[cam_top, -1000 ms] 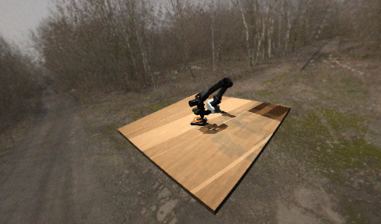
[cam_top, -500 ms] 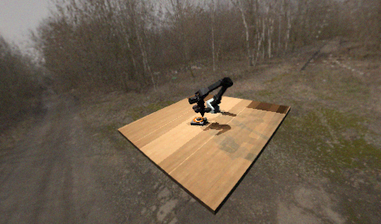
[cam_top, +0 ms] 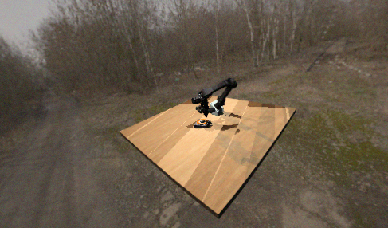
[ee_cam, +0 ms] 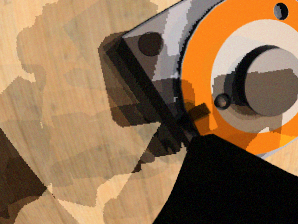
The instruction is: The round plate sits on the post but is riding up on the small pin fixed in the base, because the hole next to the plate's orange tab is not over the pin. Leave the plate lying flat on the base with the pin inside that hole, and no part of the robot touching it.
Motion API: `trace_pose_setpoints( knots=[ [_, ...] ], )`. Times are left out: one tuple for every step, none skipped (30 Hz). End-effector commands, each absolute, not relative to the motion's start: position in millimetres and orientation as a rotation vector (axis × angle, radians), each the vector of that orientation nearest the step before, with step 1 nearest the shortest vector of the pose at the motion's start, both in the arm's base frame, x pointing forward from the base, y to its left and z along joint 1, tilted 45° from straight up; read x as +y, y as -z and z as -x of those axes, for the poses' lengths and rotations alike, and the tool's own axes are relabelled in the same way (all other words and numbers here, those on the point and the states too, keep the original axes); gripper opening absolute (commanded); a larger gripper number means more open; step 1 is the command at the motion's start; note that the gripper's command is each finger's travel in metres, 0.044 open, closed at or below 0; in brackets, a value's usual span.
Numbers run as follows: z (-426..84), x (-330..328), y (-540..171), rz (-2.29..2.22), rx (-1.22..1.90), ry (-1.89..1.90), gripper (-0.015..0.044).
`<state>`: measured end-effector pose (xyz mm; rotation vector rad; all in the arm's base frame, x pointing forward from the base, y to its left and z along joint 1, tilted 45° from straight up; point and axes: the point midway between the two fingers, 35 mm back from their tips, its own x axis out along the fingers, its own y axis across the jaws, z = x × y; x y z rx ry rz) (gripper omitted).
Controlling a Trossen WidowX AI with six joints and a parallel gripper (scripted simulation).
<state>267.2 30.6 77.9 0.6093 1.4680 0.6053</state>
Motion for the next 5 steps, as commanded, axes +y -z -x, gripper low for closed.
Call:
trace_pose_setpoints(
  knots=[
    [-267.5,30.5,-77.6,-0.612,1.468,-0.603,0.0],
    [-267.5,30.5,-77.6,-0.612,1.468,-0.603,0.0],
    [-267.5,30.5,-77.6,-0.612,1.468,-0.603,0.0],
    [-267.5,30.5,-77.6,-0.612,1.468,-0.603,0.0],
    [-267.5,30.5,-77.6,-0.612,1.468,-0.603,0.0]
  ],
)
